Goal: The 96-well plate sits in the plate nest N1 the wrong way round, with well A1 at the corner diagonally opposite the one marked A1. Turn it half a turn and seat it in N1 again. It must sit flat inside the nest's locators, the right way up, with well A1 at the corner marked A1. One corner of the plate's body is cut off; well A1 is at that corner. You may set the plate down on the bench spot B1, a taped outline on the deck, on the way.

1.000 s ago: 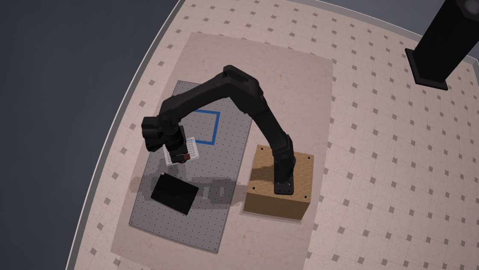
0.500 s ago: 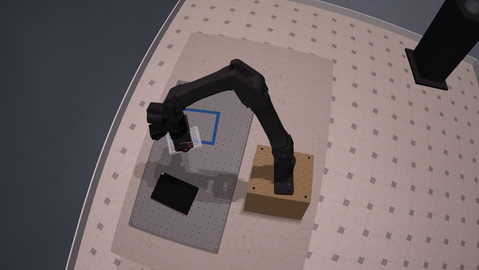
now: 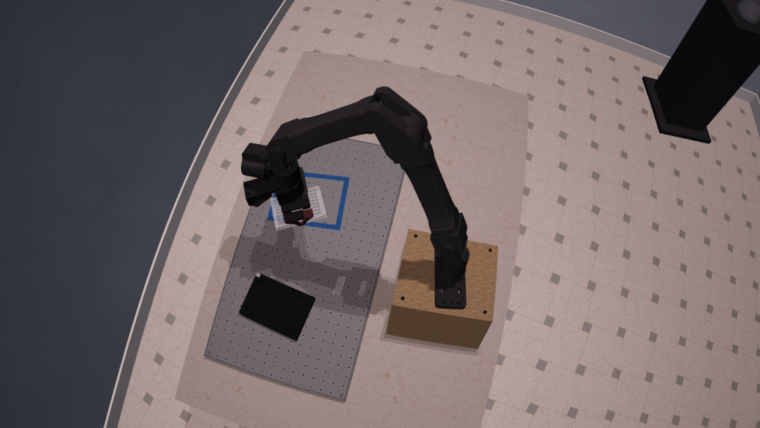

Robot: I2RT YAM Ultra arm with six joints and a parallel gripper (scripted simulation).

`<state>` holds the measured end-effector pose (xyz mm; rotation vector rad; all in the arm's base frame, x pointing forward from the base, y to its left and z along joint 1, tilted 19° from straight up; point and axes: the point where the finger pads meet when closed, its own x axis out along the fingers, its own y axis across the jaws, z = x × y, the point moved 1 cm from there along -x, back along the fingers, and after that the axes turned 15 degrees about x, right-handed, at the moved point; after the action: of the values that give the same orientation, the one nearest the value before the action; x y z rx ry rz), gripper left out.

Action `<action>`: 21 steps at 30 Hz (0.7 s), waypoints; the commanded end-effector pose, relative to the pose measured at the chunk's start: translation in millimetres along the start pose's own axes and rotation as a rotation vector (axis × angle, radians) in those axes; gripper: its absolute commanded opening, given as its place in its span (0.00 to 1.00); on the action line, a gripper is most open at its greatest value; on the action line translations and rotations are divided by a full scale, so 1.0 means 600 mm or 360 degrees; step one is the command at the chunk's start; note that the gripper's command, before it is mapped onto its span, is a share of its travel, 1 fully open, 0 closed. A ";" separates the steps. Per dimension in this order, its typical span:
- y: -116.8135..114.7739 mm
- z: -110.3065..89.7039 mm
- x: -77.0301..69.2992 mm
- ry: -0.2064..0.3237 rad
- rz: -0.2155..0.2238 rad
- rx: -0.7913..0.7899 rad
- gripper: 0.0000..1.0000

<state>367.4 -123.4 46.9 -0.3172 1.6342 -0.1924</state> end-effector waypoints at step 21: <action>-0.103 -0.006 -0.035 -0.0096 -0.0025 -0.0052 0.00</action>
<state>358.2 -180.2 62.0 -0.3184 1.6387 -0.1903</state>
